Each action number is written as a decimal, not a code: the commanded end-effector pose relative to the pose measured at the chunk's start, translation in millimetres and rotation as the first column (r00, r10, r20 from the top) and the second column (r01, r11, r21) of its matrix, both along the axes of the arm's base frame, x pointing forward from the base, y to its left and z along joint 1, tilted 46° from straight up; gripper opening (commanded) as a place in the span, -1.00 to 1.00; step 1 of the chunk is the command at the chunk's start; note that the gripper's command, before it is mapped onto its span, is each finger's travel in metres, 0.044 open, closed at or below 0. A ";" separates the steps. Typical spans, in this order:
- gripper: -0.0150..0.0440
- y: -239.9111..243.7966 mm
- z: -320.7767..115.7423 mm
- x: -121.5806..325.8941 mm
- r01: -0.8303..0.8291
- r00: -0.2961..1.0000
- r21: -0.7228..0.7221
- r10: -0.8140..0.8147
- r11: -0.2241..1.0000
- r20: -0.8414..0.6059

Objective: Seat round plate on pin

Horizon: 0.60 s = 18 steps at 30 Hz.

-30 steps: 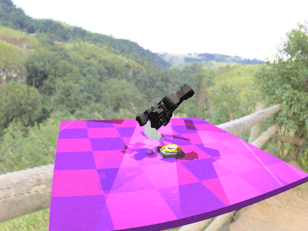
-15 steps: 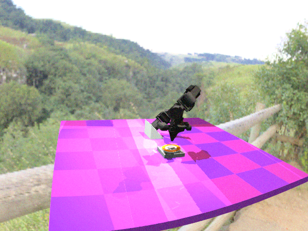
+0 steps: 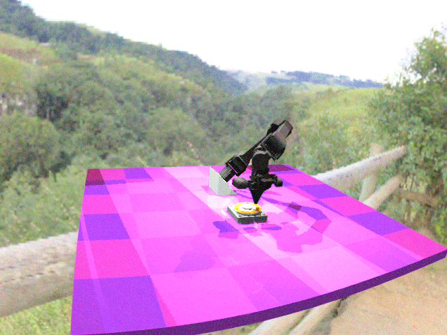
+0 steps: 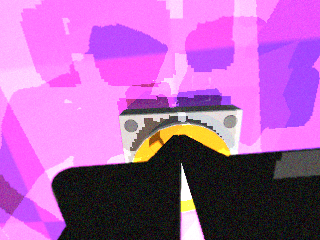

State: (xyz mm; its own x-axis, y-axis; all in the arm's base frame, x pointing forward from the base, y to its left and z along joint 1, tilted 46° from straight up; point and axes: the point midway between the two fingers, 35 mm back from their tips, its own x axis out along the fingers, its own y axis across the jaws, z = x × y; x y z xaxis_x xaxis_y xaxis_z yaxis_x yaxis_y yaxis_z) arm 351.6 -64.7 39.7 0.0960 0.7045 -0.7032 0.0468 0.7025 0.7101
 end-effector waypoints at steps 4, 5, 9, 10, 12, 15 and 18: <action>-0.49 21.4 -15.9 -0.4 0.000 1.000 0.010 0.000 1.000 -0.008; -0.49 21.8 -16.2 -0.4 0.000 1.000 0.010 0.000 1.000 -0.008; -0.49 23.6 -14.4 -1.1 0.000 1.000 0.010 0.000 1.000 -0.008; -0.49 24.5 -13.6 -1.4 0.000 1.000 0.011 0.000 1.000 -0.008; -0.49 26.8 -11.4 -2.3 0.000 1.000 0.011 0.000 1.000 -0.008; -0.49 30.8 -7.5 -3.3 0.000 1.000 0.011 0.000 1.000 -0.008; -0.49 34.3 -4.9 -5.0 0.000 1.000 0.011 0.000 1.000 -0.008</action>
State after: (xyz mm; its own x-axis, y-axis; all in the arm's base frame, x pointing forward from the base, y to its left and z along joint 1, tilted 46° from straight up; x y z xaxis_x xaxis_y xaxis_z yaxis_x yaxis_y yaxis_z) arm 349.4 -36.0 31.8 0.0917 0.7077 -0.7006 0.0490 0.6995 0.7130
